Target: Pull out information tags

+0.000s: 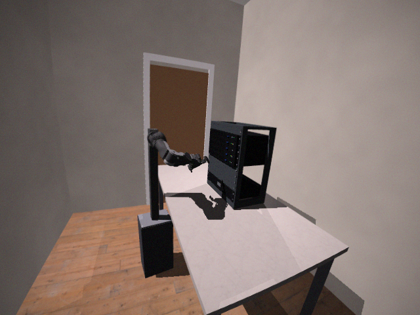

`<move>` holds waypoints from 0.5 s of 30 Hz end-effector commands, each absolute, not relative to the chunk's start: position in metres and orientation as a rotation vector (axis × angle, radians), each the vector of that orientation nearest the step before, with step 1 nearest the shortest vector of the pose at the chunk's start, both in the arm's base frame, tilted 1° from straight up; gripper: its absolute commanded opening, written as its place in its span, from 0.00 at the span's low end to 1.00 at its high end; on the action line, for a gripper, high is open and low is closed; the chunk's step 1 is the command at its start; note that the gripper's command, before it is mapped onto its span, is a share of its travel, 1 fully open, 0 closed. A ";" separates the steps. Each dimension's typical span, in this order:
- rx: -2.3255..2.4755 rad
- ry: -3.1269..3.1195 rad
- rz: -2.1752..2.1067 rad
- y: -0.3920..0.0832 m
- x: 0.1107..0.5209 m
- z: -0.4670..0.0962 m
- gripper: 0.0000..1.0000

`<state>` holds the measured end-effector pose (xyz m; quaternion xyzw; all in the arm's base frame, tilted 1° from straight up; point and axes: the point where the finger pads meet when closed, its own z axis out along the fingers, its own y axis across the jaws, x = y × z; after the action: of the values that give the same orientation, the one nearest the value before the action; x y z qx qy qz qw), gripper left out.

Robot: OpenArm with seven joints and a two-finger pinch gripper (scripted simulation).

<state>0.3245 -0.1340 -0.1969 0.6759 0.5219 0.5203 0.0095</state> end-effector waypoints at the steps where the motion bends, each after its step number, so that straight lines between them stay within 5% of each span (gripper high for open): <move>1: 2.077 1.572 1.588 -0.147 0.329 -0.192 1.00; 15: 1.768 1.320 1.326 -0.222 0.333 -0.141 1.00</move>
<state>0.3315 -0.2200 -0.1432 0.6602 0.4981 0.4927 0.2707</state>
